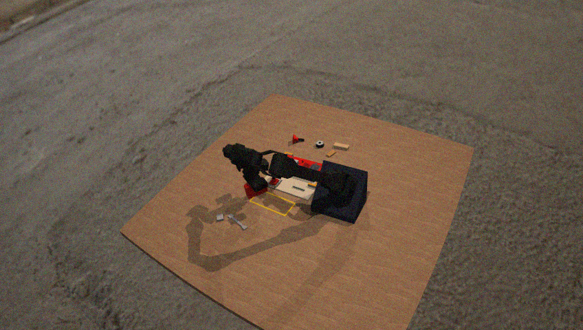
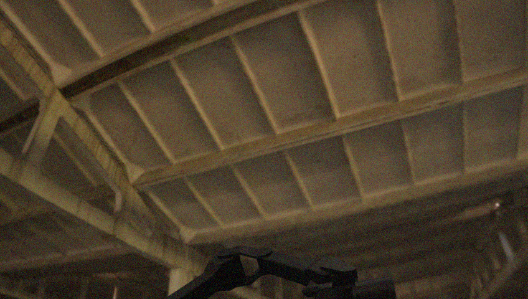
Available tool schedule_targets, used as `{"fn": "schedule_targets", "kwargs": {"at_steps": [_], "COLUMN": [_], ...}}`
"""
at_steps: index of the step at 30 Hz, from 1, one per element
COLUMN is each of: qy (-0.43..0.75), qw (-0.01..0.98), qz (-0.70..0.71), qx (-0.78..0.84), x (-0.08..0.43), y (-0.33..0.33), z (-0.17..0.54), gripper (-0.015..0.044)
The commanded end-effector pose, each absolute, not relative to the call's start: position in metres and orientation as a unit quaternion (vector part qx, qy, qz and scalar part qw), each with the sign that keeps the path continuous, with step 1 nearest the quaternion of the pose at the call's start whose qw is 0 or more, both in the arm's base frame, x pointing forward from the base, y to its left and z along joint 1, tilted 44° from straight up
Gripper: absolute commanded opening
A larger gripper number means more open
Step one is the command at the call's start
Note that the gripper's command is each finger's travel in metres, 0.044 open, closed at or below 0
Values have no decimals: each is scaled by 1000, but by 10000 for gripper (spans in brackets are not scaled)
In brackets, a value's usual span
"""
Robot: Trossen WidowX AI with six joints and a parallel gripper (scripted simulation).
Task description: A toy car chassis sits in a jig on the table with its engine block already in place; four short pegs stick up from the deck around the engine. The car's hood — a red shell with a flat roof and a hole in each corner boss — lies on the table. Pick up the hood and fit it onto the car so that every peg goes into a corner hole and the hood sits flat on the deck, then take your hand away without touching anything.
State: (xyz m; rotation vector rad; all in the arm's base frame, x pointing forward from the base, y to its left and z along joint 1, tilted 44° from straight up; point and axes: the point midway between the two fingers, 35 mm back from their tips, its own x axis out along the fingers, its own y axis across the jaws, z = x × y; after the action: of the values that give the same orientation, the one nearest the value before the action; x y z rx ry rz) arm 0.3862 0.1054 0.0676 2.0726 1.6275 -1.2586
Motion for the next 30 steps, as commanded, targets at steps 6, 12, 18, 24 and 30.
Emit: {"fn": "schedule_targets", "kwargs": {"at_steps": [6,12,18,24,30], "qy": [556,556,551,551,550], "qw": [108,109,106,106,105], "qz": [-429,-430,-429,-429,-429], "qx": [704,703,708,708,708], "x": [391,387,390,390,390], "y": [94,51,51,51,52], "z": [74,122,118,118,117], "gripper": [0,0,0,0,0]}}
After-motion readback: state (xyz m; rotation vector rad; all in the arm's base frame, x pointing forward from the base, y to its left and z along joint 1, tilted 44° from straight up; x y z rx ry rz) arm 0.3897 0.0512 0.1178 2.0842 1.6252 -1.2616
